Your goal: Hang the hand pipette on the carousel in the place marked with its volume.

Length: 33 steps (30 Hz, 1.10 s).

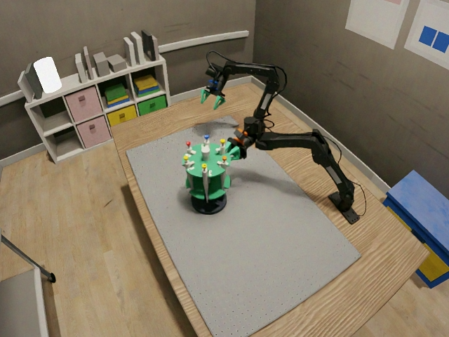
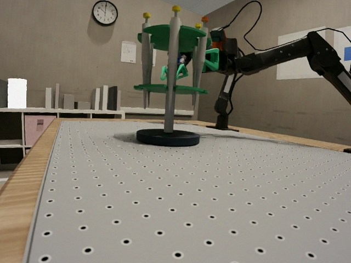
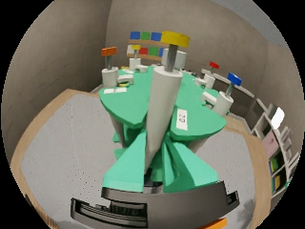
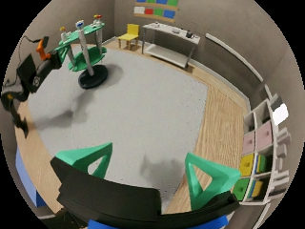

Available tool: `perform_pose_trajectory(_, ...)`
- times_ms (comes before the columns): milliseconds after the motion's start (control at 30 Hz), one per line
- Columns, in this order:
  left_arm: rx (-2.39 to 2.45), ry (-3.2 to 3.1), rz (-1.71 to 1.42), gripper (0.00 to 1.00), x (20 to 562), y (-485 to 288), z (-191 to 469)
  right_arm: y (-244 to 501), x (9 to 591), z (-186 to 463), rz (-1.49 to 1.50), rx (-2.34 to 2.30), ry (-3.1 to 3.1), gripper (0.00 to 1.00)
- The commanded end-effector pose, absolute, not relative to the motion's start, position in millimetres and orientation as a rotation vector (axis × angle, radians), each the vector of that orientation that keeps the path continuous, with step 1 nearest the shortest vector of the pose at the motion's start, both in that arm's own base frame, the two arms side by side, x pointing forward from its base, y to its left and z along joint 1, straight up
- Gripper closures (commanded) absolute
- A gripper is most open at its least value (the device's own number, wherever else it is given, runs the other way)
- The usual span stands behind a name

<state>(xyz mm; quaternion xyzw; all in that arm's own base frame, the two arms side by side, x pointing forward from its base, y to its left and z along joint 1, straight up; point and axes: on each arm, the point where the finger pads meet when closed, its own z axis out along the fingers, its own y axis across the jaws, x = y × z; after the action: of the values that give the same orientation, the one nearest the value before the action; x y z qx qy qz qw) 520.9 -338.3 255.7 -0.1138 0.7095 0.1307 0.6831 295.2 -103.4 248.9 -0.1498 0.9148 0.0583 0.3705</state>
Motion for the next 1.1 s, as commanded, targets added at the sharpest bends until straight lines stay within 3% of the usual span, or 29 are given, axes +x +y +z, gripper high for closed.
perform_pose_trajectory(0, -0.356, 1.55, 0.234, 0.88, 517.9, -327.4, 298.4, -106.0, 298.6, 252.9, 0.152, -0.391, 2.322, 0.0)
perform_pose_trajectory(1067, -0.362, 1.545, 0.228, 0.88, 518.0, -327.4, 299.6, -106.0, 298.6, 252.9, 0.152, -0.391, 2.322, 0.0)
